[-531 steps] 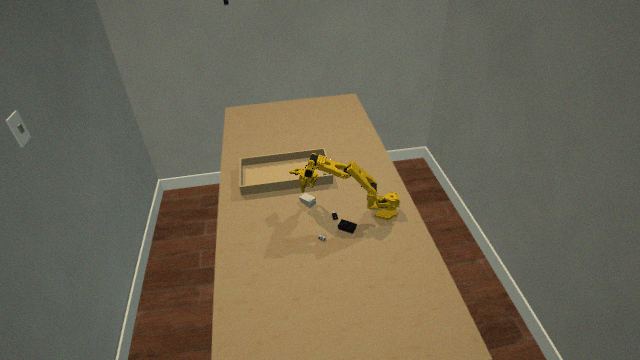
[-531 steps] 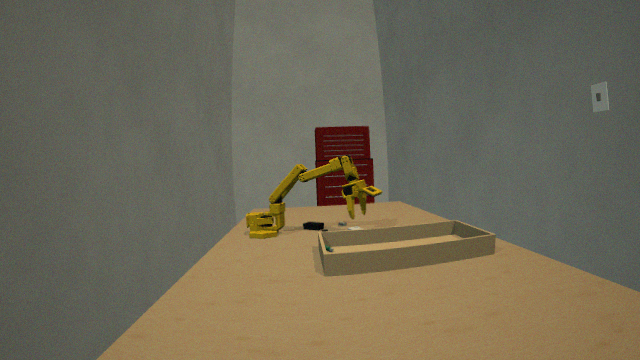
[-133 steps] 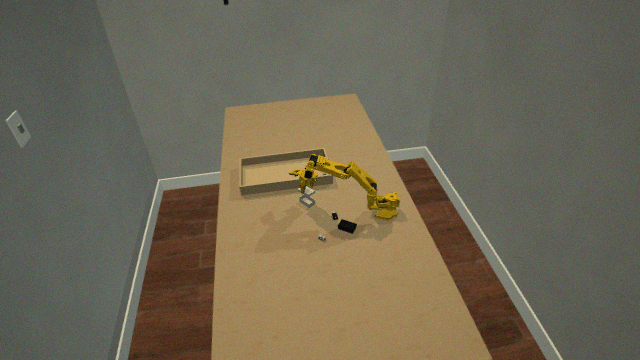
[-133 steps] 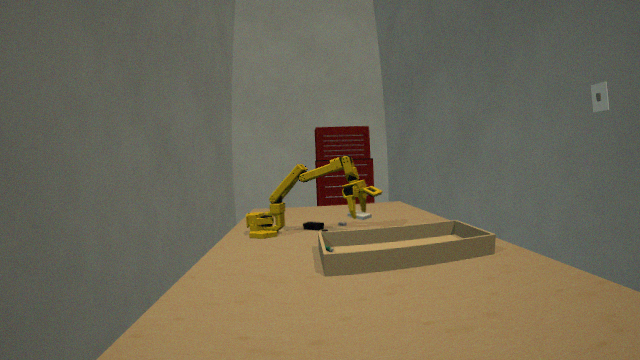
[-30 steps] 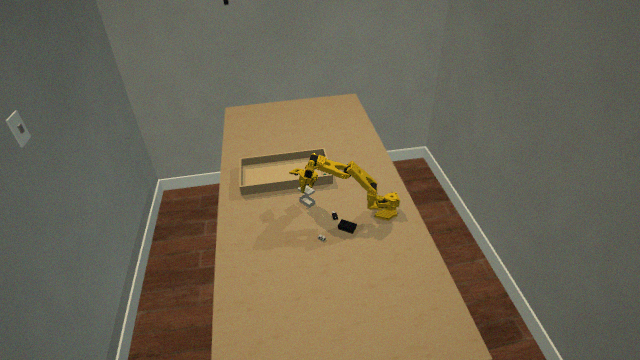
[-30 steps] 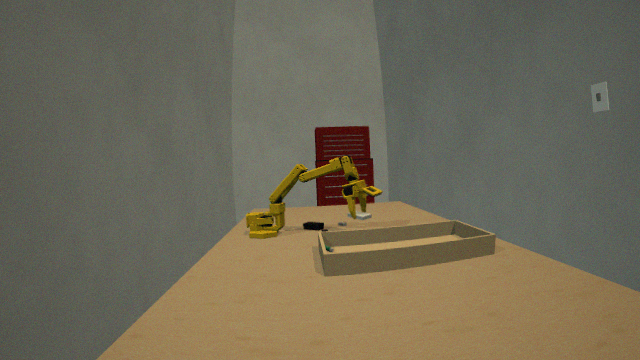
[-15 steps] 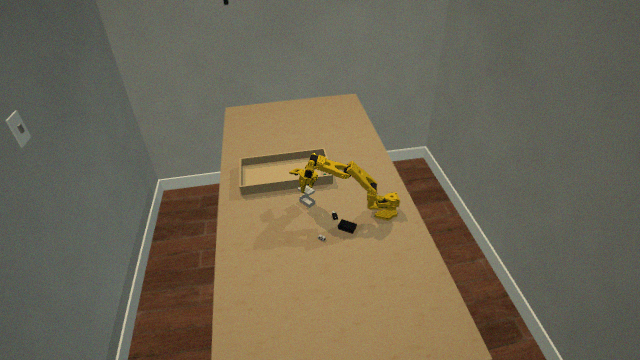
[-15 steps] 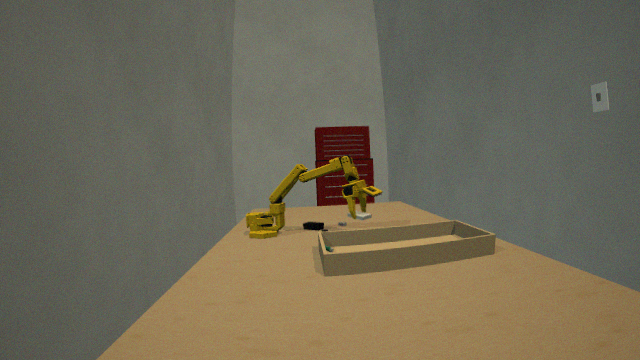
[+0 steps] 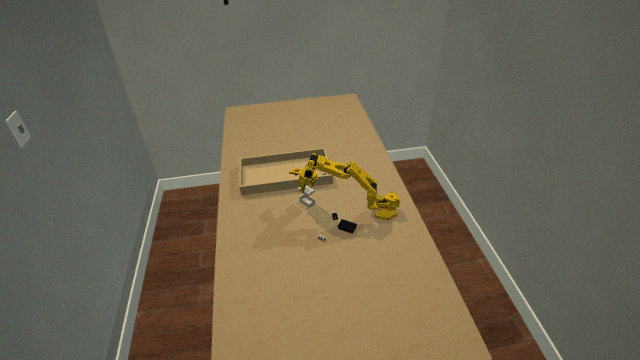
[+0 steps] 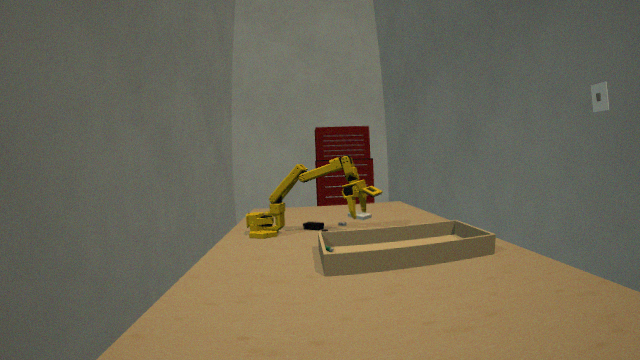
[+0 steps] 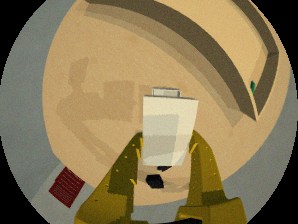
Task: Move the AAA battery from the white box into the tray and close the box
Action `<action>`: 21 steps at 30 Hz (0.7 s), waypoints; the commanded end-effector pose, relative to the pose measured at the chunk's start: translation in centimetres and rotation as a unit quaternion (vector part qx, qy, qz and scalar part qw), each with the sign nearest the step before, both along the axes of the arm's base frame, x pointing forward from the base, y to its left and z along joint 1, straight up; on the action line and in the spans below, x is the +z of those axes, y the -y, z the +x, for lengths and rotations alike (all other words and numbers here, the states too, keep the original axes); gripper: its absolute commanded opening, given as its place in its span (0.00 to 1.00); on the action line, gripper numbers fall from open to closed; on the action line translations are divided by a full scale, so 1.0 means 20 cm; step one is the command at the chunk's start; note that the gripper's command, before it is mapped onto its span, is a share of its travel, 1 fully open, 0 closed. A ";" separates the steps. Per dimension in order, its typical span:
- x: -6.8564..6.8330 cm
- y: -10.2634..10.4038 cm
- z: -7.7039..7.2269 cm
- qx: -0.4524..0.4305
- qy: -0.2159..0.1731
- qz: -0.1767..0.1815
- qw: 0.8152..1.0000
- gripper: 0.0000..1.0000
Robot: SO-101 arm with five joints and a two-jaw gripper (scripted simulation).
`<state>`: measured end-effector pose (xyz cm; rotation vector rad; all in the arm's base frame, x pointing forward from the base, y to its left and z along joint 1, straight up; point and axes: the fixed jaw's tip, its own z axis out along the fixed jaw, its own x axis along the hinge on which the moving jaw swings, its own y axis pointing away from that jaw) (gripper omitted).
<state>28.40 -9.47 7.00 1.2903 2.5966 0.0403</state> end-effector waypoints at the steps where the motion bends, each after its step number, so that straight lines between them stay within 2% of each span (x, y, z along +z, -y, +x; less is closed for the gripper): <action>1: 0.07 0.02 0.03 -0.009 0.037 -0.011 0.999 0.20; 21: -0.01 0.03 0.03 -0.014 0.016 -0.003 1.000 0.20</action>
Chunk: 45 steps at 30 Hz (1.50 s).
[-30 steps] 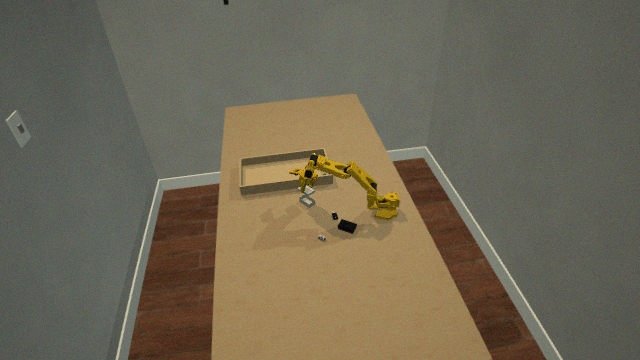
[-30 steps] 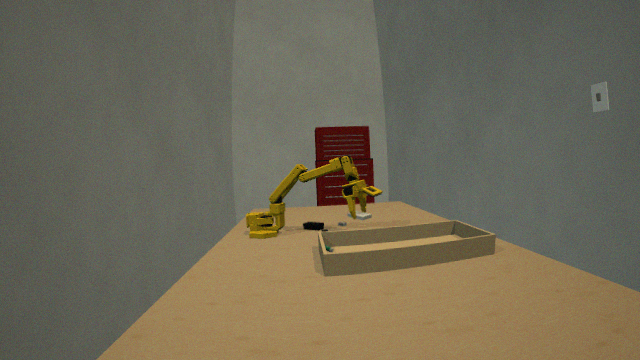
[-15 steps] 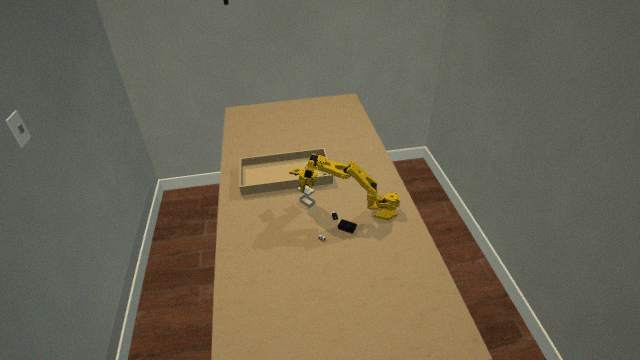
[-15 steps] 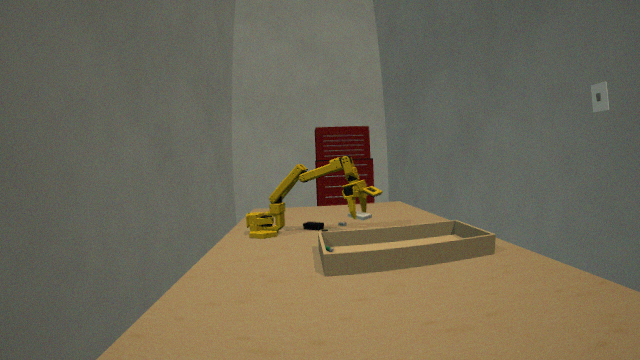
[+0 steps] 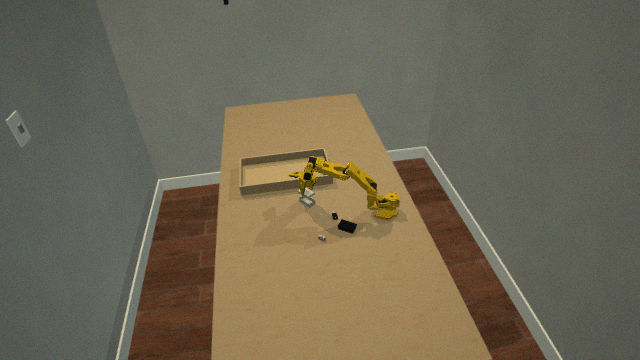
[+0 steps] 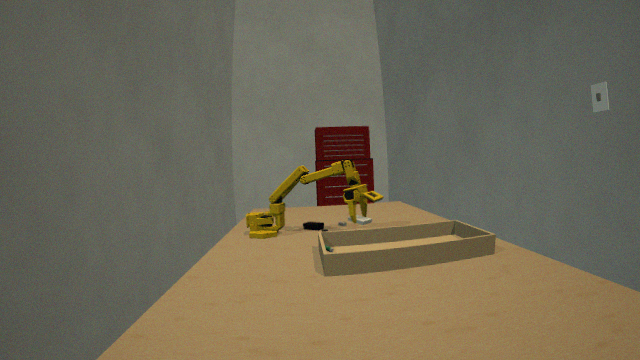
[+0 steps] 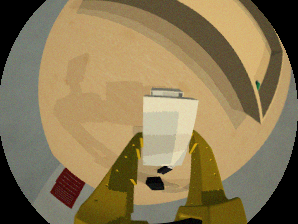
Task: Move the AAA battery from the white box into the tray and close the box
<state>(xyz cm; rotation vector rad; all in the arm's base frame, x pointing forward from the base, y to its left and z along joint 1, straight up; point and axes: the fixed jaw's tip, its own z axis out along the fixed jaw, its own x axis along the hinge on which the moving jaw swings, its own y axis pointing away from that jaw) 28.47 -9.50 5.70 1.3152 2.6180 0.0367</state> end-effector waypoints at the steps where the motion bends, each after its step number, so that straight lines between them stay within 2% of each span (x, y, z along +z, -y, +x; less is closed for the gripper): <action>1: 0.05 0.02 0.03 -0.010 0.029 -0.008 1.000 0.20; 19: -0.01 0.02 0.03 -0.013 0.015 -0.003 1.000 0.20; 45: -0.01 0.02 0.03 -0.013 0.014 -0.002 1.000 0.20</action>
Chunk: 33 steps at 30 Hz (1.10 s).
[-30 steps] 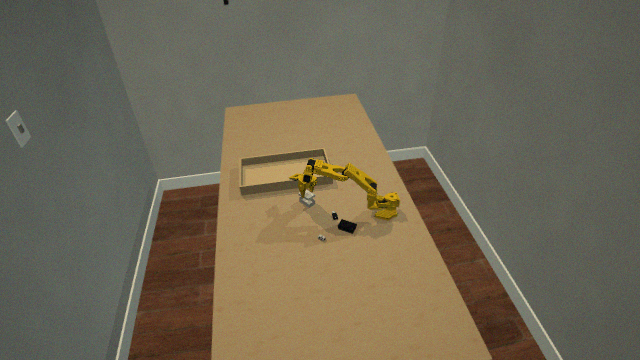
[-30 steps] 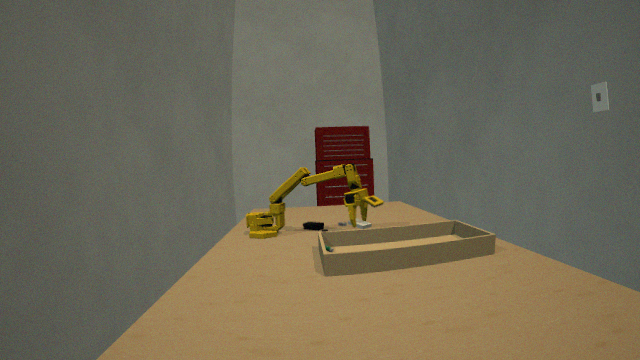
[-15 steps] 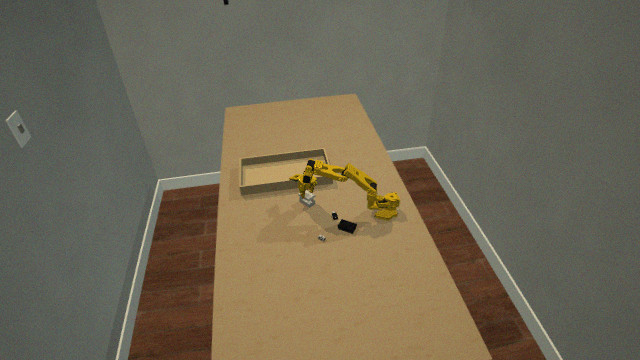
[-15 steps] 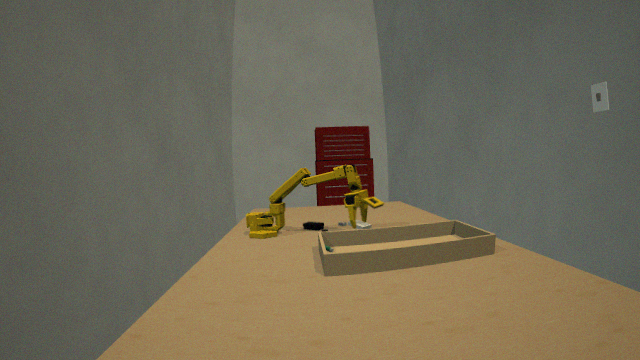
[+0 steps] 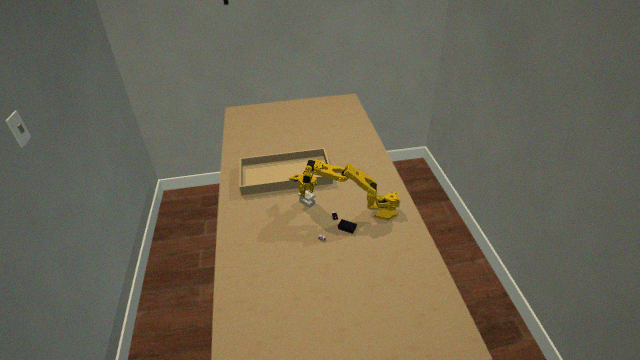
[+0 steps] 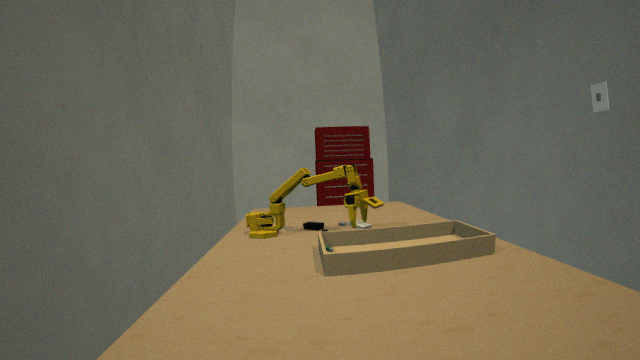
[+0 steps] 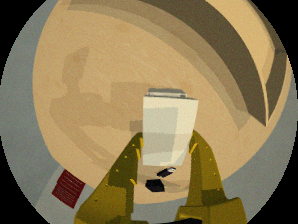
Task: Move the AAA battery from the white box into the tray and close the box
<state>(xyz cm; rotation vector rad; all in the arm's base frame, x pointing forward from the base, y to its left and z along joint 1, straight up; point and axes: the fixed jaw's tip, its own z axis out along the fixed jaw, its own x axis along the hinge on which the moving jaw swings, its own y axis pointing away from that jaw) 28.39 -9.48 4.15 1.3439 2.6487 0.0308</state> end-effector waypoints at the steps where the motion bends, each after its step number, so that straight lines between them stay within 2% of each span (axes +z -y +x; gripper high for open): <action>1: 0.06 0.02 0.03 -0.009 0.033 -0.010 0.999 0.20; 15: 0.03 0.02 0.05 -0.009 0.032 -0.009 0.999 0.20; 33: 0.03 0.02 0.05 -0.009 0.032 -0.009 0.999 0.20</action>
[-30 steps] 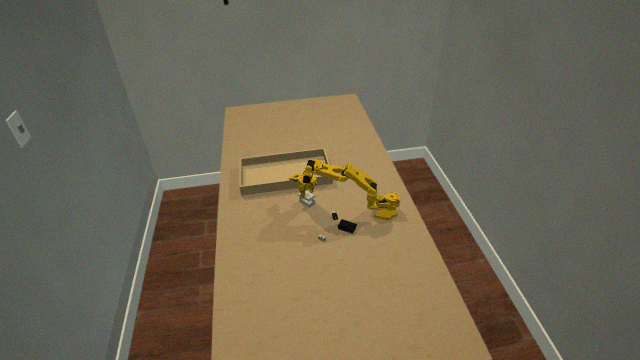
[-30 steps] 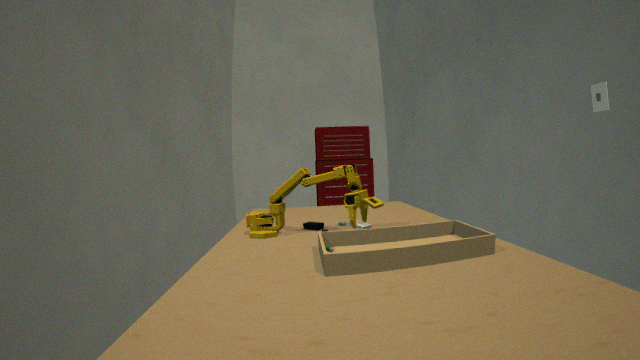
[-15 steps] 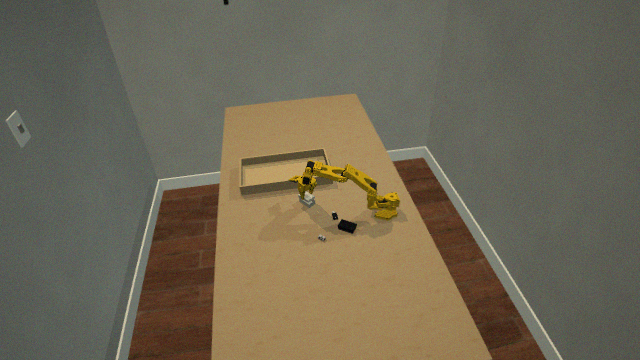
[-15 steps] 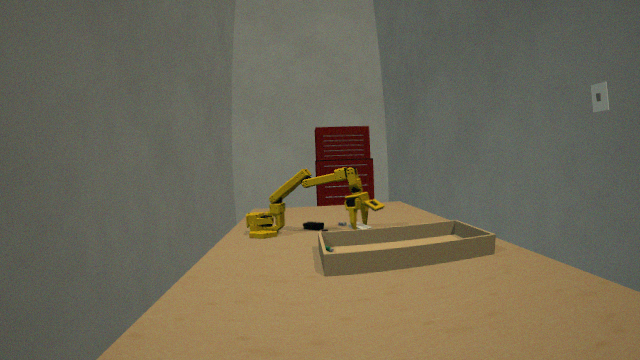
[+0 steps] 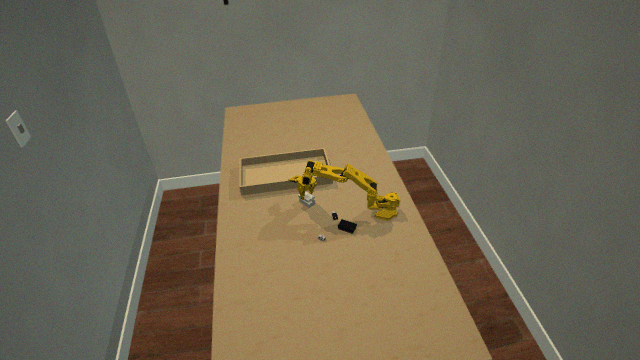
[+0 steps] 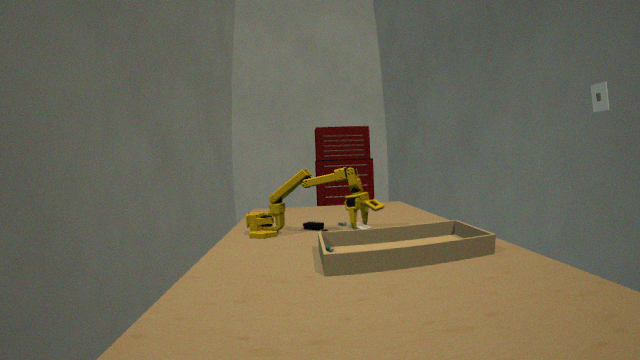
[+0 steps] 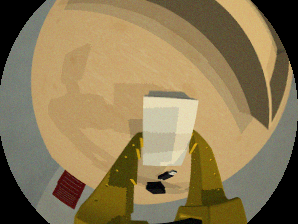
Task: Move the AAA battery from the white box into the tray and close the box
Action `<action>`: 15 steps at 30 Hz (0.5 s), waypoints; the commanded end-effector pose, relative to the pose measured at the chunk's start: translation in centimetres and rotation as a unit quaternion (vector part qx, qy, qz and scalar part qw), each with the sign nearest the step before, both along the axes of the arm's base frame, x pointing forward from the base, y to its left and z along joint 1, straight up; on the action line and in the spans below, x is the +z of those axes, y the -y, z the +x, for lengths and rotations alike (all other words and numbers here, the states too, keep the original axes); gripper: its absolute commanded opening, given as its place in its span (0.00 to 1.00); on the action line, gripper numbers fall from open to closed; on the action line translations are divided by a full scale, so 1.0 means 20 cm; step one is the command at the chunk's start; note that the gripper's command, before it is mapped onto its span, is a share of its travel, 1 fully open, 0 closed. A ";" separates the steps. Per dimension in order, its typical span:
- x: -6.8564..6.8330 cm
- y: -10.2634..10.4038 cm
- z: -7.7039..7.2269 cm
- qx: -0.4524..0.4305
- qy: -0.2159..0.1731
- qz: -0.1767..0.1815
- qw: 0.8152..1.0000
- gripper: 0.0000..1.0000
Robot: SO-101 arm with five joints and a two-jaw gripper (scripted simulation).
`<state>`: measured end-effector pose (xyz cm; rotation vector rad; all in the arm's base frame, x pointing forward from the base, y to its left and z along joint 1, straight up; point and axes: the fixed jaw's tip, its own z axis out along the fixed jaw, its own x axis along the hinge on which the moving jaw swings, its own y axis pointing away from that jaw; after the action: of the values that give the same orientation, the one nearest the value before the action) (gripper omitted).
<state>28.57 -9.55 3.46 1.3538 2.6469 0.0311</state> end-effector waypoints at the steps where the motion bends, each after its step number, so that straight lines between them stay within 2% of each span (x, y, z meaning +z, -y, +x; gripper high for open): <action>1: 0.06 0.02 0.04 -0.006 0.033 -0.010 0.999 0.20; 15: 0.06 0.01 0.04 -0.002 0.031 -0.011 0.999 0.20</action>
<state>28.60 -9.56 3.47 1.3529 2.6453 0.0315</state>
